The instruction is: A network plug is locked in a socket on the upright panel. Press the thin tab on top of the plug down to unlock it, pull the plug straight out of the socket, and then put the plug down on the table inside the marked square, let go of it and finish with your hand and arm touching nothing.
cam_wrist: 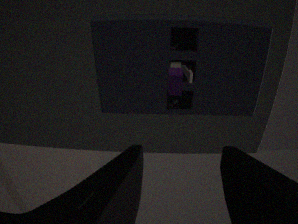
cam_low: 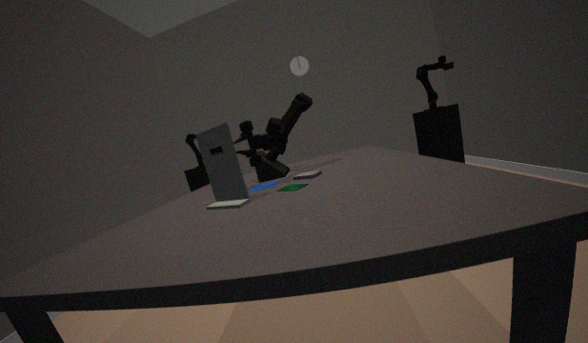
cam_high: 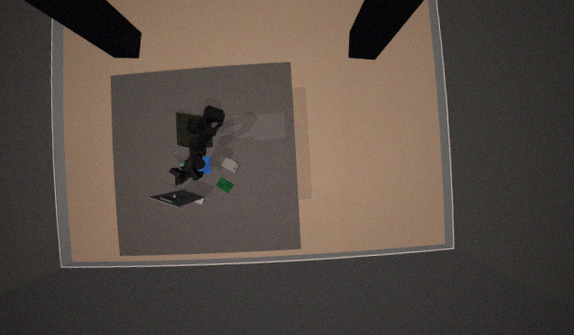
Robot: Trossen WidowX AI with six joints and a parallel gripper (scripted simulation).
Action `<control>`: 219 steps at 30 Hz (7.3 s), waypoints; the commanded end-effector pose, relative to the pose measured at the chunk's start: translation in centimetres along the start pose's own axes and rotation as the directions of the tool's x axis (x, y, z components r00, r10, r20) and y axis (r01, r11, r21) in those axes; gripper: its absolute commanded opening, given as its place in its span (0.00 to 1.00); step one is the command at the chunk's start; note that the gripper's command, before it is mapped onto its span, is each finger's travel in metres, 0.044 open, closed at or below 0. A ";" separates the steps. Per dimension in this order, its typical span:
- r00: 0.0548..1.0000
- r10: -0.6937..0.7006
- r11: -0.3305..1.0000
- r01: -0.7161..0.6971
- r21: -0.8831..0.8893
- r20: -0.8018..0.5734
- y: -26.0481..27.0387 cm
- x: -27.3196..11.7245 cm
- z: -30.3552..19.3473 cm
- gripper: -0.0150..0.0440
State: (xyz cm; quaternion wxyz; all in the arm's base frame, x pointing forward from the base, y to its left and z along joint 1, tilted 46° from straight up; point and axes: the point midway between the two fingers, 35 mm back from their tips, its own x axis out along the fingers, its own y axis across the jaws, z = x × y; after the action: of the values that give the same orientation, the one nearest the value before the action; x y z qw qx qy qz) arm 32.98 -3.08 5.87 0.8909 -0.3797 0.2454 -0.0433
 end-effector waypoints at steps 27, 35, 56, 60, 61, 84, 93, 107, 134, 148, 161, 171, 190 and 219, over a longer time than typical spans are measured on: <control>1.000 -0.005 1.000 0.005 -0.001 0.007 -0.2 4.1 1.3 0.52; 1.000 -0.006 1.000 0.006 -0.001 0.007 -0.2 5.2 1.6 0.52; 1.000 -0.006 1.000 0.006 -0.001 0.008 -0.1 6.6 1.8 0.43; 1.000 -0.006 1.000 0.006 -0.001 0.008 -0.1 6.6 1.8 0.38; 1.000 -0.006 1.000 0.006 -0.001 0.008 -0.1 6.6 1.8 0.37; 1.000 -0.006 1.000 0.006 -0.001 0.008 -0.1 6.1 1.7 0.25; 1.000 -0.006 1.000 0.006 -0.001 0.008 -0.1 5.6 1.5 0.25; 1.000 -0.005 1.000 0.005 -0.001 0.007 -0.1 4.8 1.3 0.25; 1.000 -0.005 1.000 0.005 -0.002 0.006 -0.1 3.3 1.0 0.25; 1.000 -0.004 1.000 0.004 -0.002 0.006 -0.1 2.6 0.8 0.25; 1.000 -0.004 1.000 0.004 -0.002 0.006 -0.1 2.0 0.7 0.25; 1.000 -0.004 1.000 0.004 -0.002 0.006 -0.1 1.6 0.7 0.25; 1.000 -0.003 1.000 0.003 -0.002 0.005 -0.1 0.7 0.5 0.25; 1.000 -0.001 1.000 0.001 -0.005 0.005 -3.4 -0.4 0.1 0.25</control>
State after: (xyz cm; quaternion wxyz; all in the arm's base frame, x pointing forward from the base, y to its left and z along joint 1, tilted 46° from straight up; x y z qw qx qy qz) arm 33.06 -4.72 7.67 0.8905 -0.3807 0.2459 -0.0414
